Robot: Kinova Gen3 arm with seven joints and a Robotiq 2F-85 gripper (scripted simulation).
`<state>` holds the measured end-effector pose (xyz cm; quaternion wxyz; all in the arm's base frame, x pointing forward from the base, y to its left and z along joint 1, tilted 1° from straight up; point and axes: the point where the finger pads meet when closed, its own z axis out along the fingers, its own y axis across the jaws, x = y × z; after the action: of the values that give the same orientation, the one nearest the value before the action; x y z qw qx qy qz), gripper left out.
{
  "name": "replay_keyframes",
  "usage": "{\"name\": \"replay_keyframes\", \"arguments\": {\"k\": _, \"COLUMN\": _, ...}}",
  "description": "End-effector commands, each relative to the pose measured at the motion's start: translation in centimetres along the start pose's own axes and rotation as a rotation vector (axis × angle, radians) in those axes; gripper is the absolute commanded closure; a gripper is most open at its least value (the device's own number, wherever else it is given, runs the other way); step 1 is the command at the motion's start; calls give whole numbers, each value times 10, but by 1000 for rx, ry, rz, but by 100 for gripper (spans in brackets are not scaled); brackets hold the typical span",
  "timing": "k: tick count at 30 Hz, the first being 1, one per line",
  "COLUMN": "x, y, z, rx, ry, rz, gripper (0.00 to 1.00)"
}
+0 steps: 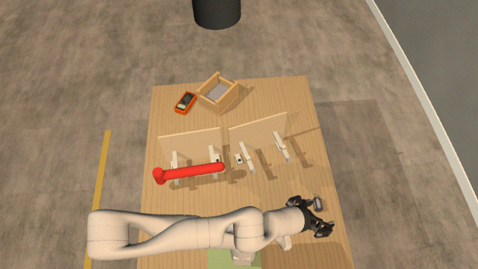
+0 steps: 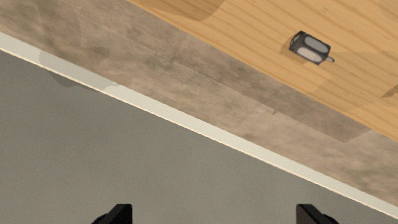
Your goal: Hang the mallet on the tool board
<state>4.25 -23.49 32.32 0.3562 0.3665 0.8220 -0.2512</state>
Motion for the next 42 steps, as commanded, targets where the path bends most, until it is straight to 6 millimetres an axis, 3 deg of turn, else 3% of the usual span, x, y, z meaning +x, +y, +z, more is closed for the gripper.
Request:
{"name": "replay_keyframes", "arguments": {"k": 1, "x": 0, "y": 0, "z": 0, "rx": 1, "ry": -1, "rz": 0, "gripper": 0}}
{"name": "replay_keyframes", "arguments": {"k": 27, "x": -7, "y": 6, "z": -5, "rx": -11, "ry": -10, "rz": 31, "gripper": 0}}
{"name": "replay_keyframes", "arguments": {"k": 35, "x": -19, "y": 21, "z": -15, "rx": -37, "ry": -24, "rz": 80, "gripper": 0}}
{"name": "replay_keyframes", "arguments": {"k": 42, "x": -42, "y": 60, "z": -38, "rx": -98, "ry": -42, "rz": 173, "gripper": 0}}
